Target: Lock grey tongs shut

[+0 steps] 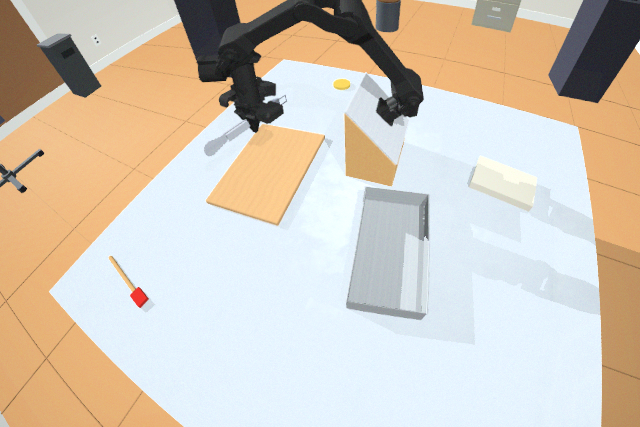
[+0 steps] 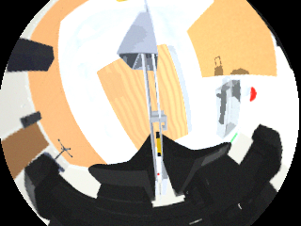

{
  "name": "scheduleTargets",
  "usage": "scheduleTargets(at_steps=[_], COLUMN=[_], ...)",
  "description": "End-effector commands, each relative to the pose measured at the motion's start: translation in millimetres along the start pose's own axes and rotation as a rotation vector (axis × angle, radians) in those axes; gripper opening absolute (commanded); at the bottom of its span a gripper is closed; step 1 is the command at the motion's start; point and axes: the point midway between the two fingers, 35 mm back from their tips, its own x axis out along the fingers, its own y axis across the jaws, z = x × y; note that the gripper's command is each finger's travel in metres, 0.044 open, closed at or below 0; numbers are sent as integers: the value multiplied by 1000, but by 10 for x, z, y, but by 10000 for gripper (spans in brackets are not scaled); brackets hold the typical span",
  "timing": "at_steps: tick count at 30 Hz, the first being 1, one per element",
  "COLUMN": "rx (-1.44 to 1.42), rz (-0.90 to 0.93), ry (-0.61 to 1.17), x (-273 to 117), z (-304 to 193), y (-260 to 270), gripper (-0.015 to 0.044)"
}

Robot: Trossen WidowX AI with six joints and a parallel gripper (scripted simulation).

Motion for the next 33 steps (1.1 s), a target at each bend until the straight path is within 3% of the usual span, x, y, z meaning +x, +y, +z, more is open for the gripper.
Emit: scheduleTargets(at_steps=[1, 33], rx=[18, 23], rz=[-9, -4], ry=[109, 948], x=[41, 35], z=[23, 269], y=[58, 85], gripper=[-150, -150])
